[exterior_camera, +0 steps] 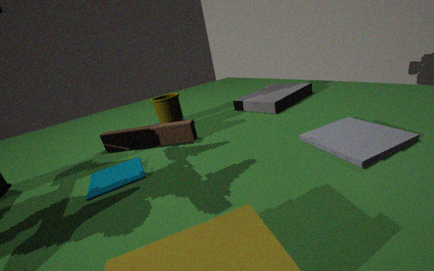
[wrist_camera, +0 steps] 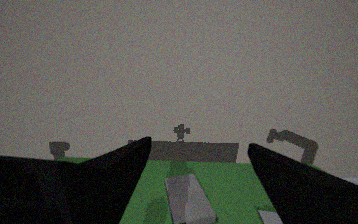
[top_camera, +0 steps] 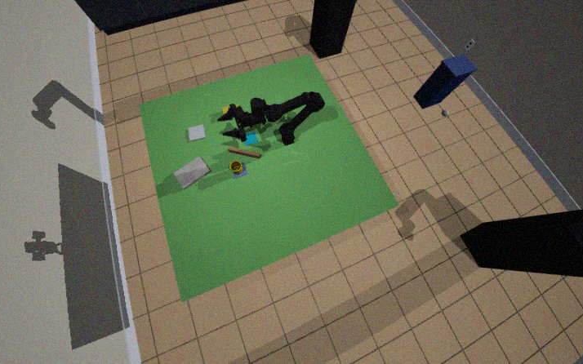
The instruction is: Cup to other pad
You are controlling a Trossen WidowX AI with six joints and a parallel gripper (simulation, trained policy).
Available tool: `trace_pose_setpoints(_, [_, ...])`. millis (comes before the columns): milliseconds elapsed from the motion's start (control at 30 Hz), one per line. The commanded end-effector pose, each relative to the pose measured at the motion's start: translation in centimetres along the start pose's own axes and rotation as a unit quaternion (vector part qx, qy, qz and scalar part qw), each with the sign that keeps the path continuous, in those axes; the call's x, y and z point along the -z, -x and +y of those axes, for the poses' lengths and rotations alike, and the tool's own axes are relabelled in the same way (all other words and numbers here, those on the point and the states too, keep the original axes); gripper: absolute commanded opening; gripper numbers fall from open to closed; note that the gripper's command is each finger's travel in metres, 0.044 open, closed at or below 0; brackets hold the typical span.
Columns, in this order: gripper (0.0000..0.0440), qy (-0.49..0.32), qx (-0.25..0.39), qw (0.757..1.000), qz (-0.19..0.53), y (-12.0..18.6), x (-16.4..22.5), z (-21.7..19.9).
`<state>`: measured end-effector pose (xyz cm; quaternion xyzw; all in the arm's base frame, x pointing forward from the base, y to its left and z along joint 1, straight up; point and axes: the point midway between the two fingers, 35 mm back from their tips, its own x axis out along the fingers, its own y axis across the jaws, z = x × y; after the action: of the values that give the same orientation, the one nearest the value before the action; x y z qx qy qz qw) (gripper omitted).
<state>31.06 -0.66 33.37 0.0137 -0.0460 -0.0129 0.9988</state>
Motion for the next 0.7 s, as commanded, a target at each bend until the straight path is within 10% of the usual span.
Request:
trace_pose_setpoints(0, [0.0374,0.000,-0.001,1.000,0.000,-0.1,-0.1,0.1])
trace_pose_setpoints(400, [0.0075,-0.019,-0.001,0.999,0.038,-1.1,-0.7,0.4])
trace_pose_setpoints(667, [0.0143,-0.054,-0.008,0.996,0.071,-2.3,-1.2,1.1])
